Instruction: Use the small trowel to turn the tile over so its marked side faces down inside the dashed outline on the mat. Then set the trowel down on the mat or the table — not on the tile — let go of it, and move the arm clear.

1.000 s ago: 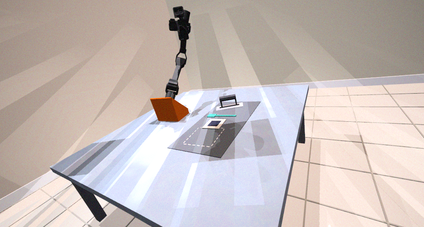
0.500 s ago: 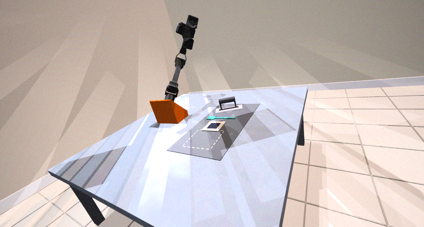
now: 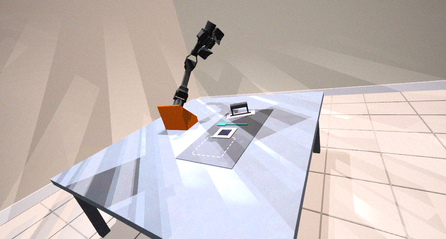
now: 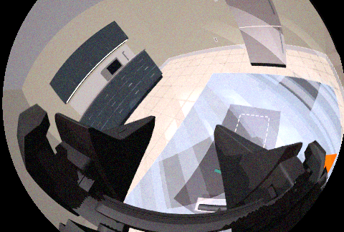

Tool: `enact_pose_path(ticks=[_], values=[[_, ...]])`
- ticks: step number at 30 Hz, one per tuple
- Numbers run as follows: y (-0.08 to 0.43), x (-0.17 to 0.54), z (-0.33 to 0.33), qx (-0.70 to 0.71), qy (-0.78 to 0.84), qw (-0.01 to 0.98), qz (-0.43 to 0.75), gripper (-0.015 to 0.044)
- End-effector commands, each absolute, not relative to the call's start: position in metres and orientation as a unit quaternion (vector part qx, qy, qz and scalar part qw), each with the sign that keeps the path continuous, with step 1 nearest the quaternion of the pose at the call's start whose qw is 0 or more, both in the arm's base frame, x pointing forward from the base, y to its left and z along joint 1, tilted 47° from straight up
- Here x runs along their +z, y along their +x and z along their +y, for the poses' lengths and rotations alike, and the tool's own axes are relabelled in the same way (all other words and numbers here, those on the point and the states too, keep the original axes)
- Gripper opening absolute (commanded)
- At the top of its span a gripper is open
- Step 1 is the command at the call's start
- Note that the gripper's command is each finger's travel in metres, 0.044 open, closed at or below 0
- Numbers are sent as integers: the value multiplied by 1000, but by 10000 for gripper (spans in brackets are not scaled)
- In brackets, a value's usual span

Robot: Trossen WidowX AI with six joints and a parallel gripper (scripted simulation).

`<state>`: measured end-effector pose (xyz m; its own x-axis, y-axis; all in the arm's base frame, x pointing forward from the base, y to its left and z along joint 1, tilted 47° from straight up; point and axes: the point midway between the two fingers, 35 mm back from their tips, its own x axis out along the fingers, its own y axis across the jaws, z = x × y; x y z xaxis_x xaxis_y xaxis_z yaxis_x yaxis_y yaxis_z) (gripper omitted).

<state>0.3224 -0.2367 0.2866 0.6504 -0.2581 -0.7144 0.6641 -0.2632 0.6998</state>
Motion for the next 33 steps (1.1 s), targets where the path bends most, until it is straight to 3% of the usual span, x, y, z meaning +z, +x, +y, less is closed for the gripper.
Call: enact_pose_path(ticks=[1,33], values=[[336,272,-217,-369,670,612,201,270],[396,201,-58,-54,432,748,501,270]])
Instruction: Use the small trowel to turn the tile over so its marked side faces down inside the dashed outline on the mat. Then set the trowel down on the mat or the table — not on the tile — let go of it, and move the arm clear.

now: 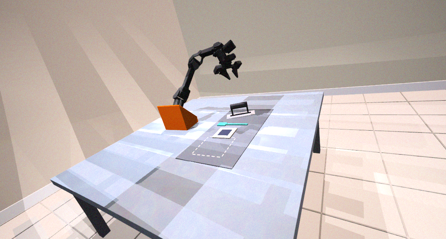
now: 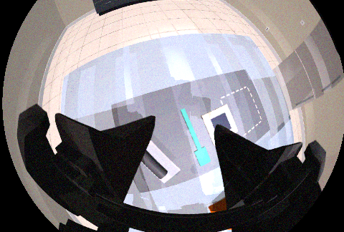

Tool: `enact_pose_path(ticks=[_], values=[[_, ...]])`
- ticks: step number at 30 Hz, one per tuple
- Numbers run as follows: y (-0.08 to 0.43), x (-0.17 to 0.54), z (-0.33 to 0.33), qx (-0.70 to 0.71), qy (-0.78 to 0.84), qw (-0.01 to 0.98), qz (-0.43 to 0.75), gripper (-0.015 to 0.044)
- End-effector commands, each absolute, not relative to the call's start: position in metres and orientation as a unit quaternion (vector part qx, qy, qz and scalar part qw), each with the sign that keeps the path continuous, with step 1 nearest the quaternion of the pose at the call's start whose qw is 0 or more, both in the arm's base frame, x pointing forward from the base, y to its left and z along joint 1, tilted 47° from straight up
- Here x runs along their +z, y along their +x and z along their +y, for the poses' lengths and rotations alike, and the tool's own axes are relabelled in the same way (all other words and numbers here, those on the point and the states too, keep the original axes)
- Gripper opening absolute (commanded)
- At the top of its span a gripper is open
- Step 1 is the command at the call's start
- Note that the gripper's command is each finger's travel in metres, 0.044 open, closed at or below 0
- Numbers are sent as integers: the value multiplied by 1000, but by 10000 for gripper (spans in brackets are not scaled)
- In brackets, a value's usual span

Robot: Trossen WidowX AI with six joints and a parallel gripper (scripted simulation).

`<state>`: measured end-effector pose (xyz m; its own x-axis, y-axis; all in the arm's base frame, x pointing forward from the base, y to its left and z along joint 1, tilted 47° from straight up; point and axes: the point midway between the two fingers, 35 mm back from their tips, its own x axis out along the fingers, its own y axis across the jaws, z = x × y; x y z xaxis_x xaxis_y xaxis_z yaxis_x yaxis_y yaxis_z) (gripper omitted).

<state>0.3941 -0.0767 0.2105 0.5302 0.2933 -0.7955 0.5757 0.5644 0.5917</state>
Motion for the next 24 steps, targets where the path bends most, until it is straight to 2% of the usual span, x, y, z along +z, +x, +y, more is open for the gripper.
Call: enact_pose_path(ticks=[1,24], values=[[397,199,-53,-40,424,750,507,270],[388,161,73,281,234,736,571,270]])
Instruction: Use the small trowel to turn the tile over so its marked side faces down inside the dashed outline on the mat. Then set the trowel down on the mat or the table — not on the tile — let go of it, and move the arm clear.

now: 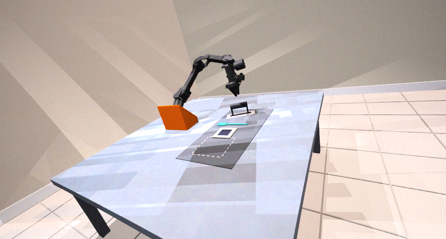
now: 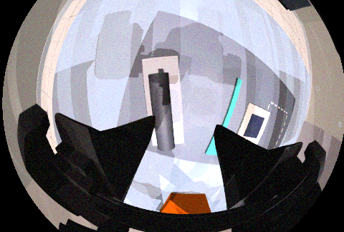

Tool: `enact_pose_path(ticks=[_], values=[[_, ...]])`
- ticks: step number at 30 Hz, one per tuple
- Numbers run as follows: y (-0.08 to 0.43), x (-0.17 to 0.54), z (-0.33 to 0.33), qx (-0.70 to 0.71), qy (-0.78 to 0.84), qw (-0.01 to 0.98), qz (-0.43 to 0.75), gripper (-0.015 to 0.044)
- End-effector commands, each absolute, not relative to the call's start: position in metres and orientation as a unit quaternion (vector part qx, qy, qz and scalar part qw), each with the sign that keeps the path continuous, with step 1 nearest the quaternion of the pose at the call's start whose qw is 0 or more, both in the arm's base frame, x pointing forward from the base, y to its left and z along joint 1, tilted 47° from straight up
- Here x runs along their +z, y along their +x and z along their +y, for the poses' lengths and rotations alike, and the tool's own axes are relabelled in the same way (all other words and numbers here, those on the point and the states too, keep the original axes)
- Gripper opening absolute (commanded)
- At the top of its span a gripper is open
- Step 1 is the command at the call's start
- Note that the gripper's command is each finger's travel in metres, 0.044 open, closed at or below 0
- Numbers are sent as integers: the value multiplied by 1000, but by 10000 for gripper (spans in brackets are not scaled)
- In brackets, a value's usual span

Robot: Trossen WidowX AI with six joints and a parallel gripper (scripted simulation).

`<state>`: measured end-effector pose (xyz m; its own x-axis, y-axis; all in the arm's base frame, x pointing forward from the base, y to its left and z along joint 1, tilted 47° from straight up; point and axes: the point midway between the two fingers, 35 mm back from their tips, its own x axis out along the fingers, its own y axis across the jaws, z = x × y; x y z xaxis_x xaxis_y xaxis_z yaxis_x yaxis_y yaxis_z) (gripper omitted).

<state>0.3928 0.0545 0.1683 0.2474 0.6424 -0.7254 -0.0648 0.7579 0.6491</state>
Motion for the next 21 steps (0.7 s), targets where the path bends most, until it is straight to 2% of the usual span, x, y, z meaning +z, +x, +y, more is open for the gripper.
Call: enact_pose_path(ticks=[1,6,21], values=[[387,159,78,294,226,733,570,270],[381,154,100,352,196,720,565,270],[383,143,111,354,194,720,565,270]])
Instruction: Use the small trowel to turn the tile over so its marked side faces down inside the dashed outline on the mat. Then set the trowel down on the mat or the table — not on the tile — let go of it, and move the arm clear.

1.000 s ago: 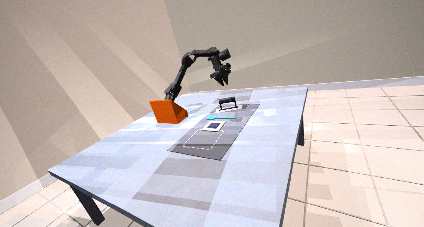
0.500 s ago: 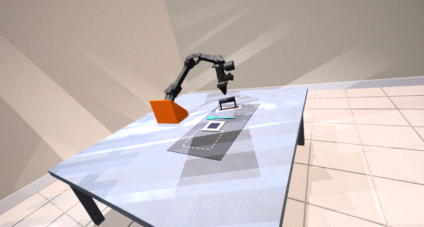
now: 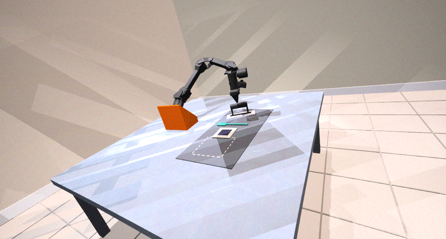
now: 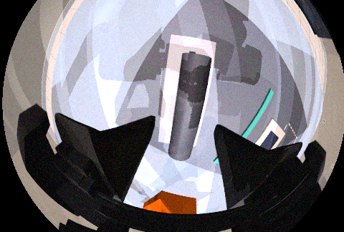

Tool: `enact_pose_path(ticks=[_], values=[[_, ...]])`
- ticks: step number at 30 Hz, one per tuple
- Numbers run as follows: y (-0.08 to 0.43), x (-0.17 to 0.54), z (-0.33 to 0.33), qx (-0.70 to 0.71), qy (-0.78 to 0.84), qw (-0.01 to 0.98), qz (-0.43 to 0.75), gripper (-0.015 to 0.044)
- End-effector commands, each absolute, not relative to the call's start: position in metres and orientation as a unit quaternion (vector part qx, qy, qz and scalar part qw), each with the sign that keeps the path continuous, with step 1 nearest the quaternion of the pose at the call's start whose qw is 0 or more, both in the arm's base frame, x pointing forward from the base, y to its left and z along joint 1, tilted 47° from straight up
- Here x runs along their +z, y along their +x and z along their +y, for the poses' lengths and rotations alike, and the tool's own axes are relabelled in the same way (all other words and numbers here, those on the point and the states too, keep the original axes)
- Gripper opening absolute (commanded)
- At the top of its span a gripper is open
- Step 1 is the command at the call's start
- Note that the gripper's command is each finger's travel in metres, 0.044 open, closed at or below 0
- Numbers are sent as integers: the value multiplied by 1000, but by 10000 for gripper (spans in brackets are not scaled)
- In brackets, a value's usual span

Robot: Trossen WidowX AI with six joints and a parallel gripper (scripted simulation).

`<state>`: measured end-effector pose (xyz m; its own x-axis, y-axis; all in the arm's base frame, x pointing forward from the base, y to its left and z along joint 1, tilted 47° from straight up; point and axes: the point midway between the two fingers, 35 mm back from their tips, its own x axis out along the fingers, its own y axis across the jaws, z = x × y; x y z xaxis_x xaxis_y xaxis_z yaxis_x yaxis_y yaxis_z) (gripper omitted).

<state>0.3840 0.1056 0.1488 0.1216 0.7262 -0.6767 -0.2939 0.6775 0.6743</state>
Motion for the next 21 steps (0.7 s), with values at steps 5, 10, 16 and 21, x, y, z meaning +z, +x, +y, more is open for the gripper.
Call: enact_pose_path(ticks=[5,10,16,21], values=[[384,138,117,354,194,720,564,270],[385,132,123,354,195,720,564,270],[386,126,130,354,195,720,564,270],[386,124,133,354,195,720,564,244]])
